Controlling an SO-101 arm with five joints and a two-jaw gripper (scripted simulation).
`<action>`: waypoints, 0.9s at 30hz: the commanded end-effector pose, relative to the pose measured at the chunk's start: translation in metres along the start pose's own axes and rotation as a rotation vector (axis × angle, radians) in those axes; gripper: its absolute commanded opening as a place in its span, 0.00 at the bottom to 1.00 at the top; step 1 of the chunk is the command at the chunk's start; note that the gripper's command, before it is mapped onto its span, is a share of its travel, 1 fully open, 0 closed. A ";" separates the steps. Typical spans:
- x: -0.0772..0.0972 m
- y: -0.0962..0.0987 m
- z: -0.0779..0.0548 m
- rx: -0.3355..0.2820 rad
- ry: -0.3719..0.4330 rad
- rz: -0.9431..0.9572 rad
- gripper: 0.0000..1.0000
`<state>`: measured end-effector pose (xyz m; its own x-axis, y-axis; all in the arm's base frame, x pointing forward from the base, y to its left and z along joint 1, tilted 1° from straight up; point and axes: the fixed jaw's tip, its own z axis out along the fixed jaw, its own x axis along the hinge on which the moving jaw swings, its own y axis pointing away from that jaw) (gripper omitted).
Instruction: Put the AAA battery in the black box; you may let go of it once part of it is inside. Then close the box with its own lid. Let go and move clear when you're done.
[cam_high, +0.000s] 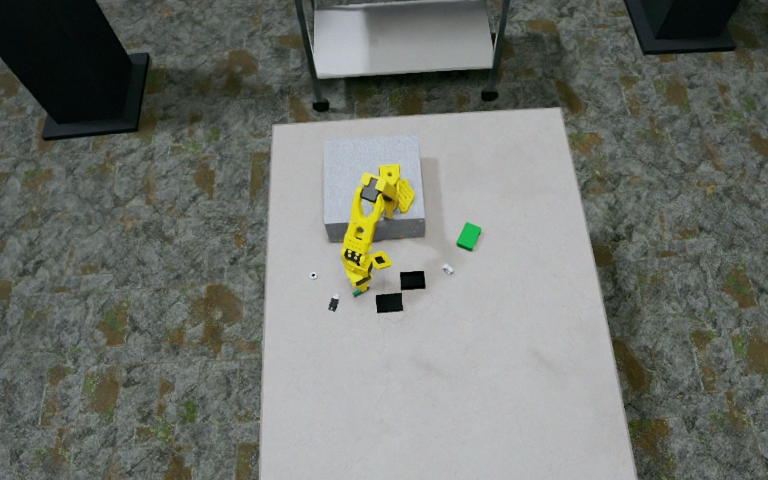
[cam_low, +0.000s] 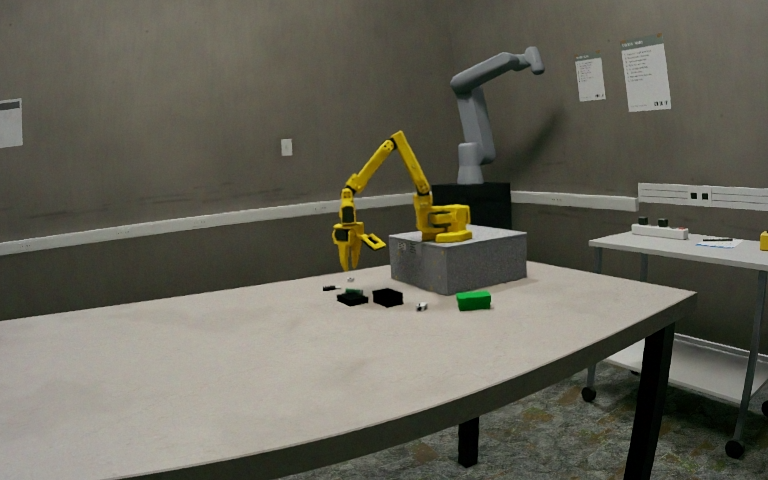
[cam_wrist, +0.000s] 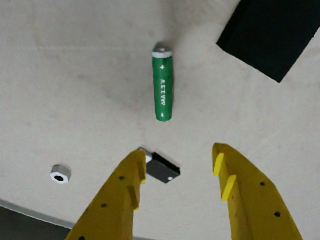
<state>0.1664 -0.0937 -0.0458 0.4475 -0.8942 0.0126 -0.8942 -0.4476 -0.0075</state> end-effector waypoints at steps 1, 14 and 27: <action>-0.002 -0.001 0.007 -0.003 -0.007 0.001 0.15; -0.002 -0.001 0.024 -0.003 -0.007 0.001 0.15; -0.003 0.000 0.032 -0.003 -0.007 0.001 0.15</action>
<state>0.1654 -0.0932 -0.0746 0.4470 -0.8945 0.0105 -0.8945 -0.4471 -0.0060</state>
